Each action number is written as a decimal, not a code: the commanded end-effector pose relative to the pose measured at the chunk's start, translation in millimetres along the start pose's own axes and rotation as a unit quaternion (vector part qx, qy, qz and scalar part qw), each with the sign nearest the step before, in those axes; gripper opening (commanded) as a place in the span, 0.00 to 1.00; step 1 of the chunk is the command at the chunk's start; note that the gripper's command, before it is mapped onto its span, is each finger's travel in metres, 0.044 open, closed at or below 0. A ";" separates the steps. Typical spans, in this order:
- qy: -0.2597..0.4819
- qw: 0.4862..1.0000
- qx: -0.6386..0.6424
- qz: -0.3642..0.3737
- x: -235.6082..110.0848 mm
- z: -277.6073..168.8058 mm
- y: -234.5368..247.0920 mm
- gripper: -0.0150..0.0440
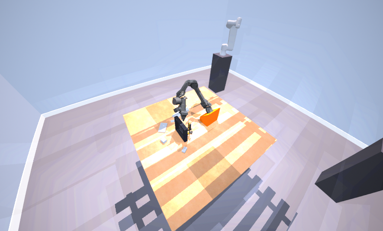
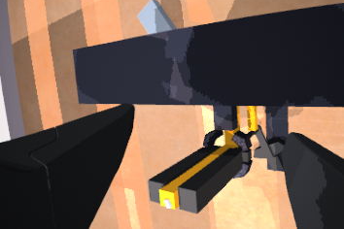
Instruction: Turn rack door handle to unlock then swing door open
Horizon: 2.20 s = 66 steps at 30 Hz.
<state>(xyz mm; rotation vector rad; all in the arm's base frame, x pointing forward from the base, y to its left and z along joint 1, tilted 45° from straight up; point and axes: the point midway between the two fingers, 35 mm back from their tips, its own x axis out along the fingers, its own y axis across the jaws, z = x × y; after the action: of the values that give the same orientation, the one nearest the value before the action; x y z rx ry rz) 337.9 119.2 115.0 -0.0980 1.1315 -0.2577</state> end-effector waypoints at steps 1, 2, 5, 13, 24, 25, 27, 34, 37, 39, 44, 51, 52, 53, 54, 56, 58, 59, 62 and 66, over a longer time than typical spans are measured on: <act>0.026 0.999 -0.017 -0.035 6.8 -10.0 6.7 0.73; 0.032 0.998 -0.022 -0.043 7.8 -12.7 8.4 0.73; 0.048 0.996 -0.038 -0.069 10.3 -20.3 13.2 0.73; 0.082 0.983 -0.083 -0.142 14.3 -39.2 24.6 0.73; 0.101 0.954 -0.150 -0.238 14.3 -59.2 38.5 0.73; 0.101 0.954 -0.151 -0.240 14.2 -59.5 38.8 0.73; 0.101 0.954 -0.151 -0.240 14.2 -59.5 38.8 0.73; 0.101 0.954 -0.151 -0.239 22.5 -59.9 35.0 0.73; 0.101 0.954 -0.151 -0.239 27.0 -60.2 32.9 0.73; 0.101 0.954 -0.151 -0.239 29.9 -60.4 31.4 0.73; 0.101 0.954 -0.151 -0.239 37.2 -61.1 27.7 0.73; 0.101 0.954 -0.151 -0.239 47.1 -62.3 22.1 0.73; 0.101 0.954 -0.151 -0.239 48.5 -62.5 21.3 0.73; 0.101 0.954 -0.151 -0.239 49.9 -62.7 20.5 0.73; 0.101 0.954 -0.151 -0.239 51.3 -62.9 19.7 0.73; 0.101 0.954 -0.151 -0.239 54.1 -63.3 18.0 0.73; 0.101 0.954 -0.151 -0.239 56.8 -63.8 16.3 0.73; 0.101 0.954 -0.151 -0.239 58.2 -64.0 15.4 0.73; 0.101 0.954 -0.151 -0.240 62.2 -64.8 12.8 0.73; 0.101 0.954 -0.151 -0.240 67.5 -65.8 9.2 0.73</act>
<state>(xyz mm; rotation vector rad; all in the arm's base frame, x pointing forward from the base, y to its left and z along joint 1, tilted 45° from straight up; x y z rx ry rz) 306.2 119.7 27.9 -0.6299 1.3372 -0.5321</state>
